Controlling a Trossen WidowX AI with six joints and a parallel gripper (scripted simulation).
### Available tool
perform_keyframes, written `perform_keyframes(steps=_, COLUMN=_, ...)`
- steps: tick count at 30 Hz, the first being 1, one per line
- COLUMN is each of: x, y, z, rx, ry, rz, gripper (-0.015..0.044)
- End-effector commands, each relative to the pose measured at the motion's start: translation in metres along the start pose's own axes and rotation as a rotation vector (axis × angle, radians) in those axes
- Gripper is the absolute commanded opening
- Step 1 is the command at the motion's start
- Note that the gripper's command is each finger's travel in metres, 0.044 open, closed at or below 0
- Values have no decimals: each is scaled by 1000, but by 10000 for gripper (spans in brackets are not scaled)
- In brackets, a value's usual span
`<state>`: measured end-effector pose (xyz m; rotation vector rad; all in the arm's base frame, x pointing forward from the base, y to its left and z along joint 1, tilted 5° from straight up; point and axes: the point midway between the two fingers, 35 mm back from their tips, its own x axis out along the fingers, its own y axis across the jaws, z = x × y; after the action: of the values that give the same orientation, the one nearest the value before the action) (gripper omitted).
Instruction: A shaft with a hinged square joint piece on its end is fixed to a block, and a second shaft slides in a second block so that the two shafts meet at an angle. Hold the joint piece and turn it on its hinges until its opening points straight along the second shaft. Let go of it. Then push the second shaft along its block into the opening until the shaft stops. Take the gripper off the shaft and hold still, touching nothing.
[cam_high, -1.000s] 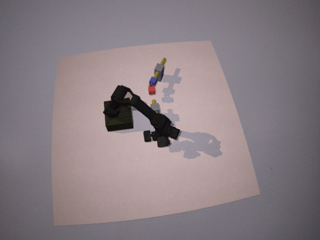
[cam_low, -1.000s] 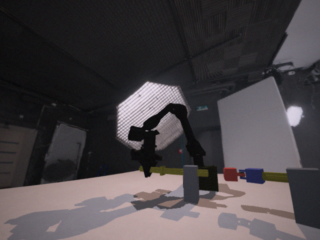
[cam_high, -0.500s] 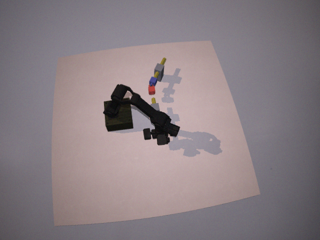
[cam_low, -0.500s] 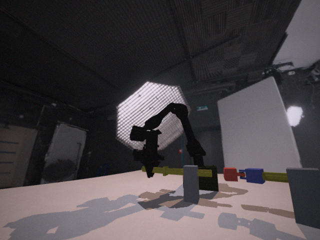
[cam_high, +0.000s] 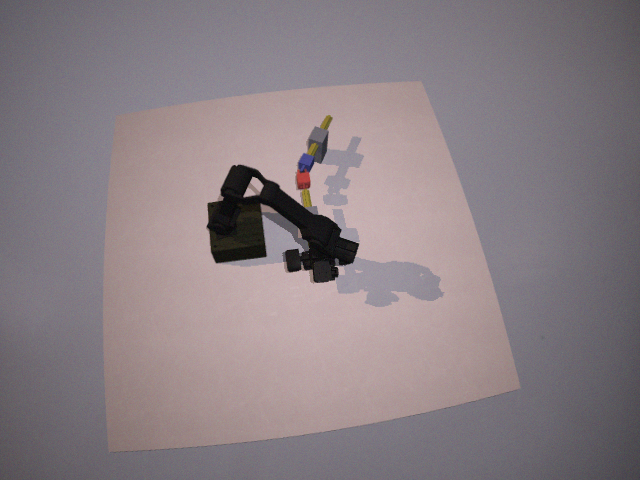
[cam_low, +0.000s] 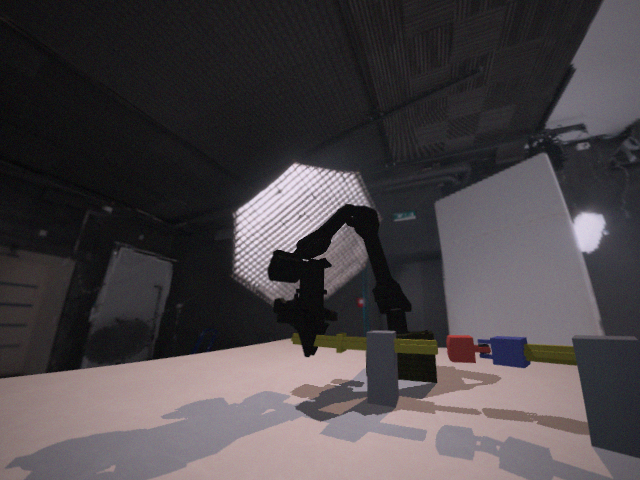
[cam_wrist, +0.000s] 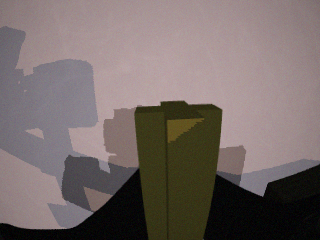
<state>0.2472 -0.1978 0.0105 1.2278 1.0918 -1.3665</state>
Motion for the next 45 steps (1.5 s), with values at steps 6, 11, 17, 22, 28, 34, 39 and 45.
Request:
perform_keyframes(steps=6, x=0, y=0, z=-16, rx=0, ry=4, rz=5, gripper=0)
perform_keyframes(steps=11, x=0, y=0, z=-24, rx=0, ry=5, rz=5, gripper=0)
perform_keyframes(steps=17, x=0, y=0, z=-34, rx=0, ry=6, rz=5, gripper=0)
perform_keyframes(steps=22, x=0, y=0, z=-42, rx=0, ry=7, rz=5, gripper=0)
perform_keyframes(steps=28, x=0, y=0, z=-52, rx=0, ry=8, rz=5, gripper=0)
perform_keyframes(steps=34, x=0, y=0, z=-59, rx=0, ry=8, rz=5, gripper=0)
perform_keyframes(steps=39, x=0, y=0, z=-55, rx=0, ry=3, rz=0, gripper=0)
perform_keyframes(steps=45, x=0, y=0, z=-55, rx=0, ry=3, rz=0, gripper=0)
